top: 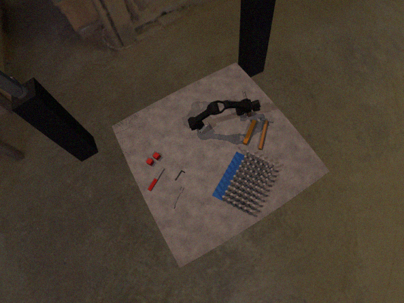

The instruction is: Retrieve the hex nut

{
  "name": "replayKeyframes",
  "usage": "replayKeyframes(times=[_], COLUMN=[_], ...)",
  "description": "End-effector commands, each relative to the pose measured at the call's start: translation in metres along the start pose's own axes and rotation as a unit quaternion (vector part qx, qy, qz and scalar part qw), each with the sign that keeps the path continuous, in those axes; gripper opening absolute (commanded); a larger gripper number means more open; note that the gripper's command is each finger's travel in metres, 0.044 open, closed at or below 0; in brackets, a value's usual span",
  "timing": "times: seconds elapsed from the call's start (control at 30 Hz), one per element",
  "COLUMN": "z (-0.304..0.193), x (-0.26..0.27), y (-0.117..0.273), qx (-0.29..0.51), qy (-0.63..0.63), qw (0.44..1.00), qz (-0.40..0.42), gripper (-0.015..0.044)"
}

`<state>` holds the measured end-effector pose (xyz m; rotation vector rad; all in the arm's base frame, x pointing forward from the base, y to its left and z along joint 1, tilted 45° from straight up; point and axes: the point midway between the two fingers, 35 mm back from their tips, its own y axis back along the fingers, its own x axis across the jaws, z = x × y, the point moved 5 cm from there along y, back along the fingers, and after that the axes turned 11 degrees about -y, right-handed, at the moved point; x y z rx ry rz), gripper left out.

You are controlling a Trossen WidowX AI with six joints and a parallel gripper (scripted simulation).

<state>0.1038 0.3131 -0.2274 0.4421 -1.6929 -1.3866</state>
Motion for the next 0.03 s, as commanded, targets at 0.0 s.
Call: replayKeyframes(times=[0.0], z=[0.0003], x=[-0.0003], y=[0.0004], qx=[0.000], qy=[0.000], qw=[1.000], qz=[0.000], gripper=[0.0440])
